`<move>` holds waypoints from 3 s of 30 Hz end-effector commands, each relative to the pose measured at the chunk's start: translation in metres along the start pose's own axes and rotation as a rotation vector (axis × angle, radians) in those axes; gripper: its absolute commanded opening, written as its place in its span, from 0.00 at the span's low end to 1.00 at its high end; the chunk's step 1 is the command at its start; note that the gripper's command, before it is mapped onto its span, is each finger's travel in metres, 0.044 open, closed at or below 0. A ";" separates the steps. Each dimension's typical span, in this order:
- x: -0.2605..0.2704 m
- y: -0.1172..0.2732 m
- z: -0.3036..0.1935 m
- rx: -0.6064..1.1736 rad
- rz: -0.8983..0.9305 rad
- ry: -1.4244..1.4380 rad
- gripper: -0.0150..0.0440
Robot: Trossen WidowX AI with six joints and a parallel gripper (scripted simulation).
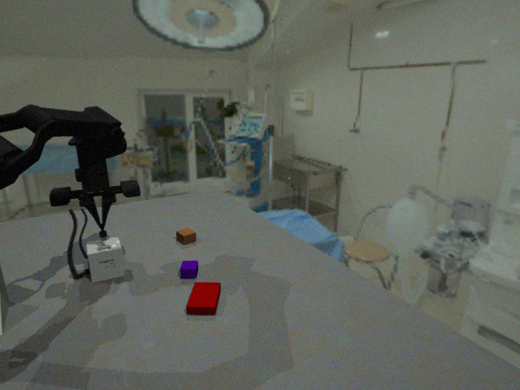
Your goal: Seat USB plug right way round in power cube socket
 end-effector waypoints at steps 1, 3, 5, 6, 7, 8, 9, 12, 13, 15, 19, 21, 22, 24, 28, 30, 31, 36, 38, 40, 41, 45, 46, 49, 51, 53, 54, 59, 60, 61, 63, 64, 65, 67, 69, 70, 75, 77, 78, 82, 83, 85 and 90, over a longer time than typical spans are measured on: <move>0.001 -0.002 -0.001 0.006 0.000 0.009 0.25; 0.001 -0.002 -0.001 0.006 0.000 0.010 0.25; 0.001 -0.003 -0.001 0.006 0.000 0.011 0.25; 0.001 -0.003 -0.001 0.006 0.000 0.011 0.25; 0.001 -0.003 -0.001 0.006 0.000 0.011 0.25; 0.001 -0.003 -0.001 0.006 0.000 0.012 0.25; 0.001 -0.003 -0.001 0.006 0.000 0.012 0.25; 0.001 -0.003 -0.001 0.006 0.000 0.013 0.25; 0.001 -0.004 -0.001 0.006 0.000 0.013 0.25; 0.001 -0.004 -0.001 0.006 0.000 0.014 0.25; 0.001 -0.004 -0.001 0.006 0.000 0.015 0.25; 0.001 -0.004 -0.001 0.006 0.000 0.016 0.25; 0.001 -0.005 -0.001 0.006 0.000 0.016 0.25; 0.001 -0.005 -0.001 0.006 0.000 0.017 0.25; 0.001 -0.005 -0.001 0.006 0.000 0.018 0.25; 0.001 -0.006 -0.001 0.006 0.000 0.019 0.25; 0.001 -0.006 -0.001 0.006 0.000 0.019 0.25; 0.001 -0.006 -0.002 0.006 0.000 0.021 0.25; 0.001 -0.007 -0.002 0.006 0.000 0.021 0.25; 0.001 -0.007 -0.002 0.006 0.000 0.022 0.25; 0.001 -0.007 -0.002 0.006 0.000 0.022 0.25; 0.001 -0.007 -0.002 0.006 0.000 0.023 0.25; 0.001 -0.007 -0.002 0.006 0.000 0.024 0.25; 0.001 -0.008 -0.002 0.006 0.000 0.025 0.25; 0.001 -0.008 -0.002 0.006 0.000 0.025 0.25; 0.001 -0.008 -0.002 0.006 0.000 0.026 0.25; 0.001 -0.008 -0.002 0.006 0.000 0.026 0.25; 0.001 -0.009 -0.002 0.006 0.000 0.028 0.25; 0.001 -0.009 -0.002 0.006 0.000 0.028 0.25; 0.001 -0.009 -0.002 0.006 0.000 0.029 0.25; 0.002 -0.010 -0.002 0.006 0.000 0.029 0.25; 0.002 -0.010 -0.002 0.006 0.000 0.029 0.25; 0.002 -0.010 -0.002 0.006 0.000 0.030 0.25; 0.002 -0.010 -0.002 0.006 0.000 0.030 0.25; 0.002 -0.010 -0.002 0.006 0.000 0.031 0.25; 0.002 -0.010 -0.002 0.006 0.000 0.031 0.25; 0.002 -0.011 -0.002 0.006 0.000 0.032 0.25; 0.002 -0.011 -0.002 0.006 0.000 0.032 0.25; 0.002 -0.011 -0.002 0.006 0.000 0.032 0.25; 0.002 -0.012 -0.002 0.006 0.000 0.032 0.25; 0.002 -0.012 -0.002 0.006 0.000 0.032 0.25; 0.002 -0.012 -0.002 0.006 0.000 0.032 0.25; 0.002 -0.013 -0.002 0.006 0.000 0.032 0.25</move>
Point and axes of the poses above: the point midway between the two fingers, 35 mm back from their tips, its own y axis back along the fingers, its own x axis across the jaws, z = x × y, the point moved 3 cm from there along y, back along the fingers, and after that the axes turned 5 degrees about -y, right-handed, at the moved point
